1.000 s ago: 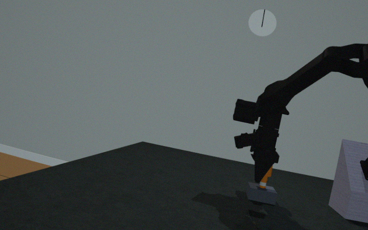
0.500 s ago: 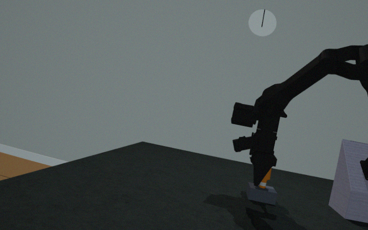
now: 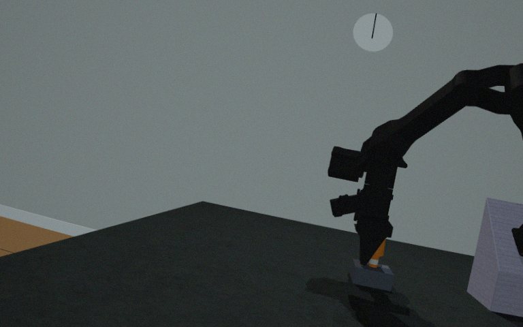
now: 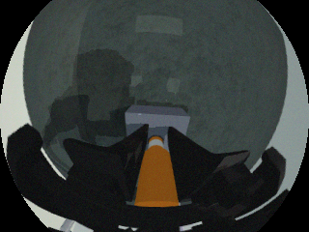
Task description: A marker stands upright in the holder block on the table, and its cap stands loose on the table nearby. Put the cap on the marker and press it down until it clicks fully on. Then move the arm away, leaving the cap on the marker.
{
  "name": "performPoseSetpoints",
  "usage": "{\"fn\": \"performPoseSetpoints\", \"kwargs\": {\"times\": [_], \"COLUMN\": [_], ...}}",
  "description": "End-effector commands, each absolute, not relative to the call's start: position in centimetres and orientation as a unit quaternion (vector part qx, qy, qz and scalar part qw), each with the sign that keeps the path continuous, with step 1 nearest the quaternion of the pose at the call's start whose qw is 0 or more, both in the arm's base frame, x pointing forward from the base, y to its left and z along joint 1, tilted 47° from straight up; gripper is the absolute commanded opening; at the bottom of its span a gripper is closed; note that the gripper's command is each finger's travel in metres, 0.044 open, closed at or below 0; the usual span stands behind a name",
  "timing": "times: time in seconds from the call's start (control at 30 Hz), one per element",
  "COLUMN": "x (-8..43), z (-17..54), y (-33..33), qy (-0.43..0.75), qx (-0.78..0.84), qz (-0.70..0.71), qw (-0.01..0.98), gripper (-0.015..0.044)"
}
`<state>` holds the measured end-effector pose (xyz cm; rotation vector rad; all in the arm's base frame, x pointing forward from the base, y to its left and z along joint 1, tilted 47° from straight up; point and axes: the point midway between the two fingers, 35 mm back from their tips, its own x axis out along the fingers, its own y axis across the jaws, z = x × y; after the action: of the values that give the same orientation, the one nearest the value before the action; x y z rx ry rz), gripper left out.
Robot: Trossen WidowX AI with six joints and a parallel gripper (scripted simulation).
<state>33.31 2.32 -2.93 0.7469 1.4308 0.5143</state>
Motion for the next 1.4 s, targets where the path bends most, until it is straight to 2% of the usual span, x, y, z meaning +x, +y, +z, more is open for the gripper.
{"fn": "performPoseSetpoints", "kwargs": {"times": [0.0, 0.57, 0.67, 0.8, 0.97, 1.1, 1.37], "x": [33.3, 33.3, 33.3, 32.7, 32.7, 30.4, 30.2], "z": [-3.0, -2.9, -2.2, 2.0, 2.2, 4.1, 4.2], "y": [2.4, 2.3, 1.4, -2.9, -3.1, -4.8, -4.9], "qy": [0.635, 0.633, 0.633, 0.633, 0.633, 0.629, 0.628], "qx": [0.33, 0.33, 0.33, 0.329, 0.329, 0.309, 0.307], "qz": [0.226, 0.228, 0.227, 0.226, 0.226, 0.243, 0.245], "qw": [0.661, 0.662, 0.663, 0.663, 0.663, 0.671, 0.671], "gripper": [0.0, 0.044, 0.044, 0.044, 0.044, 0.0335, 0.0125]}}
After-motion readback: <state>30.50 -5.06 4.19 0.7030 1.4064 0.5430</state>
